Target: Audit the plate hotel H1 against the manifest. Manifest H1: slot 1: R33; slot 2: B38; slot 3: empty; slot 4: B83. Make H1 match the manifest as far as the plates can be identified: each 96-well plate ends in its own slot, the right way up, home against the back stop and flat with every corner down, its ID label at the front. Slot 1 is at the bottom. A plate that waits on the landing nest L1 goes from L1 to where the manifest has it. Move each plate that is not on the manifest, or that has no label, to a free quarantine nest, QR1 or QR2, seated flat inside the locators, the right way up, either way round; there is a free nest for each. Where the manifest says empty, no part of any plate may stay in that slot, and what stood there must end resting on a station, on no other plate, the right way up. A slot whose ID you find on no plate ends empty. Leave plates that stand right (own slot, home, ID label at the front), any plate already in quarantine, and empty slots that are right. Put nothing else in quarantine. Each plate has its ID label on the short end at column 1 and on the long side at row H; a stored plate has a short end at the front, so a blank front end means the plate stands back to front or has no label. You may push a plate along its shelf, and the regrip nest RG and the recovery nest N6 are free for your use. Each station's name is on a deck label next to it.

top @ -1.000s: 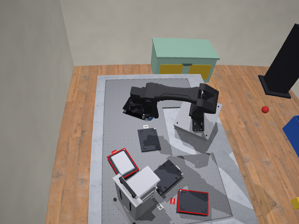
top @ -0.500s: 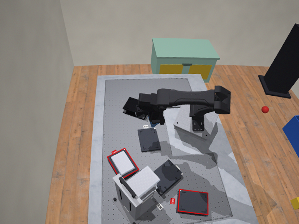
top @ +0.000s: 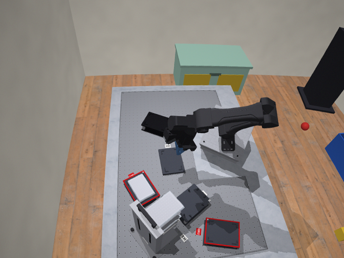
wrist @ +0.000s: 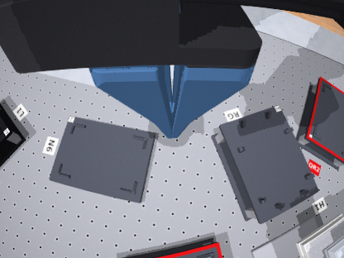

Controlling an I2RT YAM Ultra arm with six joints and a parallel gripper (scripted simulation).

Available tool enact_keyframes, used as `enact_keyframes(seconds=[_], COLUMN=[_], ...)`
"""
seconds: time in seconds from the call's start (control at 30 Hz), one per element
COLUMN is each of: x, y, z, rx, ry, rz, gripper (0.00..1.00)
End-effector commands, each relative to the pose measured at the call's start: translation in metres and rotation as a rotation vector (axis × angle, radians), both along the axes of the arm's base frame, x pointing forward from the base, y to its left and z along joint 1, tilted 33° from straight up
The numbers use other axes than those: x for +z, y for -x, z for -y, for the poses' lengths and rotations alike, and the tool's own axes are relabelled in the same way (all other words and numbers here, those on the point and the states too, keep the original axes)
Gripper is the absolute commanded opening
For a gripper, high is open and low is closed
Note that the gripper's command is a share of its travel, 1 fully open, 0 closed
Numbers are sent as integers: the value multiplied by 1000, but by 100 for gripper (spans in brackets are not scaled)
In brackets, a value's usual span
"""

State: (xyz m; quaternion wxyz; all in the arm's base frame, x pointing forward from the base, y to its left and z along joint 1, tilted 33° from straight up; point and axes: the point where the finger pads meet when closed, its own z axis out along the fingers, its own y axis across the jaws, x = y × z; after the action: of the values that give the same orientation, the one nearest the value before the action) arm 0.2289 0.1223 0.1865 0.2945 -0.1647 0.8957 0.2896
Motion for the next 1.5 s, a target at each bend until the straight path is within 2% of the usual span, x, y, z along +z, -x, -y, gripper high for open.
enact_keyframes(seconds=[0.0, 1.1, 1.27, 1.33, 1.47], x=[12, 12, 12, 27, 34], y=[-5, -6, -5, -2, 6], z=[-5, -3, -3, -11, -21], rx=[-18, 77, 84, 96, 95], ry=[-24, -166, -174, -172, -177], rz=[80, 548, 576, 605, 606], gripper=[0, 0, 0, 0, 0])
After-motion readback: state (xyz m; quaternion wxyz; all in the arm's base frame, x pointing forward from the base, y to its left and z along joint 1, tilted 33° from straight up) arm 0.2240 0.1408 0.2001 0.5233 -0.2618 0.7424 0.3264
